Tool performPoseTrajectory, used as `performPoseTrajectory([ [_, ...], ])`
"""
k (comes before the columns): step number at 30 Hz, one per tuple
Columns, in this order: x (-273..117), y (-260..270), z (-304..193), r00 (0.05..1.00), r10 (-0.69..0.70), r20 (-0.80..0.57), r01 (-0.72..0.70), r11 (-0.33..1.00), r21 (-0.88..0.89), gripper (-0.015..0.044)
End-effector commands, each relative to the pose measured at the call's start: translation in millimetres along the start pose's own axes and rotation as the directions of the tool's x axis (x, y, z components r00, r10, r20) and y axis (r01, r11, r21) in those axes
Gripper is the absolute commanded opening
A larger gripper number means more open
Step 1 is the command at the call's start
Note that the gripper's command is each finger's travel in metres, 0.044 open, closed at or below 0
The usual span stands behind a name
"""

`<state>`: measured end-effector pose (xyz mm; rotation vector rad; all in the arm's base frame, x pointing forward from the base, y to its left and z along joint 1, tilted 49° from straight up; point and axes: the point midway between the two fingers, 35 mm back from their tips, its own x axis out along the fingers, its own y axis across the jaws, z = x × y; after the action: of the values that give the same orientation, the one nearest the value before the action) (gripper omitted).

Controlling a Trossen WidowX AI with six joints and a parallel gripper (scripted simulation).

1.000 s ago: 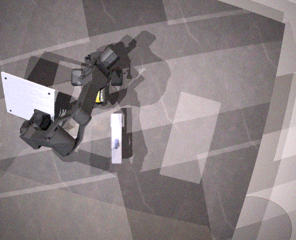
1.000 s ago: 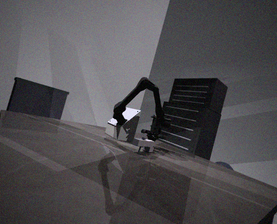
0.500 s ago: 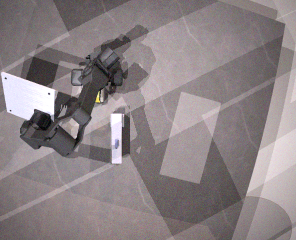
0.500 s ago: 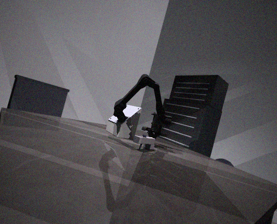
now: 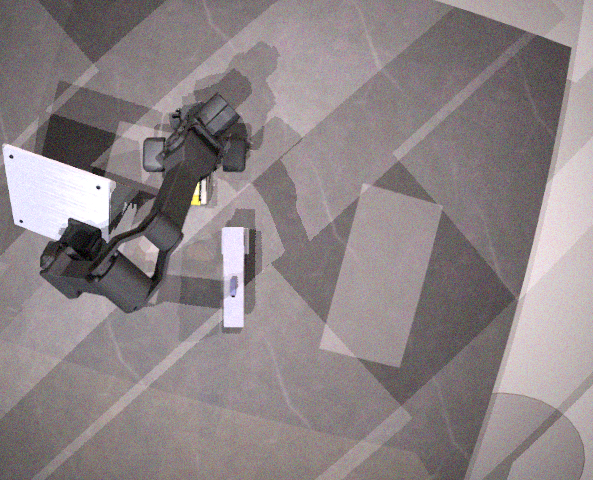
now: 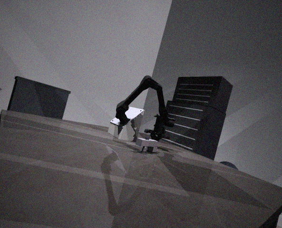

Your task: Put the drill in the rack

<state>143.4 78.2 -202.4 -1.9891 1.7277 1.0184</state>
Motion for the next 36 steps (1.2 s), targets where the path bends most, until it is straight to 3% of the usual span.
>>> performPoseTrajectory([
  [1, 6.3, 3.6, -3.7, 1.0, 0.013, -0.014, -0.013, 1.0, -0.005, 0.0],
  [23, 6.3, 3.6, -3.7, 1.0, 0.013, -0.014, -0.013, 1.0, -0.005, 0.0],
  [36, 0.0, 0.0, 0.0, 1.0, 0.0, 0.0, 0.0, 1.0, 0.0, 0.0341],
])
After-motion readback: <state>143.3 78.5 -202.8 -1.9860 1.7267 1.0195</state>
